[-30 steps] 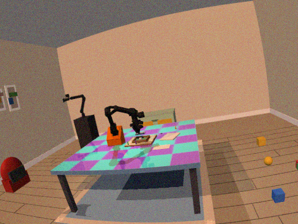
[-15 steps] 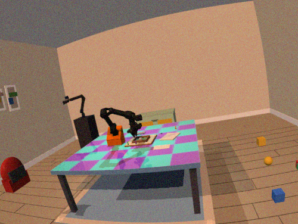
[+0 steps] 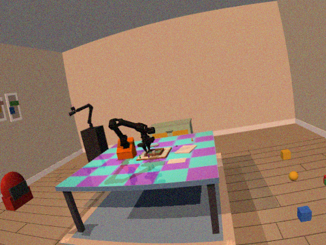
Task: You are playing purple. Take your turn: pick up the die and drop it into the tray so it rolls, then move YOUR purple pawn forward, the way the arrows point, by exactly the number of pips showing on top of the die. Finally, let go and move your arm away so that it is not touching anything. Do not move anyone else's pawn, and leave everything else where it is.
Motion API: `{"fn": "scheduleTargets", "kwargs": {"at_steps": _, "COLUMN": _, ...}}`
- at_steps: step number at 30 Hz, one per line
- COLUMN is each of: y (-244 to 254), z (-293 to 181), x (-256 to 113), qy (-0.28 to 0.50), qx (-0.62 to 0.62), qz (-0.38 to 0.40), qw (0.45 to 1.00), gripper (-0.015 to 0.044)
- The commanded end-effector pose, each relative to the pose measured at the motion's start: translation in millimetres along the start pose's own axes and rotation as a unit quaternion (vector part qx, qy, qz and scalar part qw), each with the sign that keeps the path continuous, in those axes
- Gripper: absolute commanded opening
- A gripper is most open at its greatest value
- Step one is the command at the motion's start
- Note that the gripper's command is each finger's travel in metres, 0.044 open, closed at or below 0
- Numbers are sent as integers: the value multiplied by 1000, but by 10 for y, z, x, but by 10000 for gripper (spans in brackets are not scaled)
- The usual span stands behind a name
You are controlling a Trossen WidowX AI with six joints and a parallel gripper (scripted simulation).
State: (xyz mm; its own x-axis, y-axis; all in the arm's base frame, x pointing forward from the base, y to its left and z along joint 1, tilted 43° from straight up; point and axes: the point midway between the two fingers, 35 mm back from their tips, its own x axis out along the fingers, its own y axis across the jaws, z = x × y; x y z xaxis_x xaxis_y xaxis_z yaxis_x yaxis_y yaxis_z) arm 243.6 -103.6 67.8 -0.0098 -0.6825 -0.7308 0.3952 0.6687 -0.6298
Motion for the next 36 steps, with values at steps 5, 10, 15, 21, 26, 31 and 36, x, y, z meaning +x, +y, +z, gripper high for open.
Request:
{"fn": "scheduleTargets", "kwargs": {"at_steps": 5, "y": -10, "z": -26, "x": 123, "qy": 4, "qx": -2, "qz": -4, "qw": 1000, "gripper": 200}}
{"fn": "scheduleTargets", "kwargs": {"at_steps": 10, "y": -8, "z": -24, "x": 204, "qy": 4, "qx": -2, "qz": -4, "qw": 1000, "gripper": 200}}
{"fn": "scheduleTargets", "kwargs": {"at_steps": 15, "y": -9, "z": -22, "x": 284, "qy": 4, "qx": -2, "qz": -4, "qw": 1000, "gripper": 200}}
{"fn": "scheduleTargets", "kwargs": {"at_steps": 21, "y": -12, "z": -23, "x": 378, "qy": 4, "qx": -2, "qz": -4, "qw": 1000, "gripper": 200}}
{"fn": "scheduleTargets", "kwargs": {"at_steps": 26, "y": -18, "z": -26, "x": 456, "qy": 3, "qx": -2, "qz": -5, "qw": 1000, "gripper": 200}}
{"fn": "scheduleTargets", "kwargs": {"at_steps": 31, "y": -21, "z": -28, "x": 493, "qy": 3, "qx": -3, "qz": -5, "qw": 1000, "gripper": 174}}
{"fn": "scheduleTargets", "kwargs": {"at_steps": 36, "y": -21, "z": -28, "x": 493, "qy": 3, "qx": -3, "qz": -5, "qw": 1000, "gripper": 43}}
